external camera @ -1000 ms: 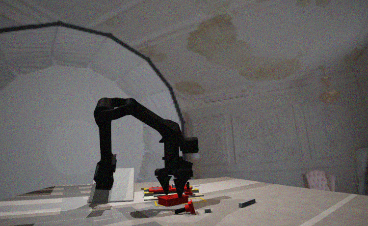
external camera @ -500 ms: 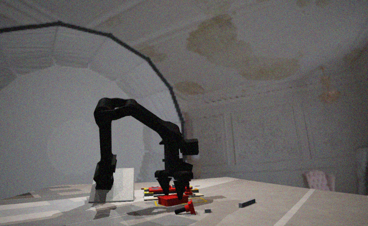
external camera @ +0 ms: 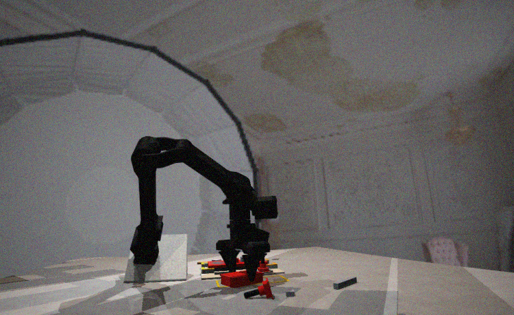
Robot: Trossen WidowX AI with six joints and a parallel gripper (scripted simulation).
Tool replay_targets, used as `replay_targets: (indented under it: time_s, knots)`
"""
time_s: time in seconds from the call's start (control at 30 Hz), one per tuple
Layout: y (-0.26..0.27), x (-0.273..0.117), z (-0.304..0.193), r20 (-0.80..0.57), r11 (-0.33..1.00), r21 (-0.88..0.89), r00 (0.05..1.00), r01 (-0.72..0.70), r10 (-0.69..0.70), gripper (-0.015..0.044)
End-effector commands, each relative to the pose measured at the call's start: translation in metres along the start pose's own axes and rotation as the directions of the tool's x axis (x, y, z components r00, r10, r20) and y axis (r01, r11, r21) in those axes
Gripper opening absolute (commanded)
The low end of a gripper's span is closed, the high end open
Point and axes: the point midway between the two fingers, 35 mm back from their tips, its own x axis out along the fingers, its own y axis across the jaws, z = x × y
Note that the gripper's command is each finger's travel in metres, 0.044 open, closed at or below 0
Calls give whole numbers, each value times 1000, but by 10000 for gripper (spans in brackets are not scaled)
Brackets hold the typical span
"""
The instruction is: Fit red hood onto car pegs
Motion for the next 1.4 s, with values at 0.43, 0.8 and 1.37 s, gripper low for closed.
replay_targets:
  time_s: [0.43,0.8,1.37]
  knots:
    - [0,0,0,0,1000,-1,1000,0,0,222]
    - [0,-23,0,1,1000,-1,1000,-2,2,0]
    - [1,-82,1,1,1000,-2,1000,-5,5,0]
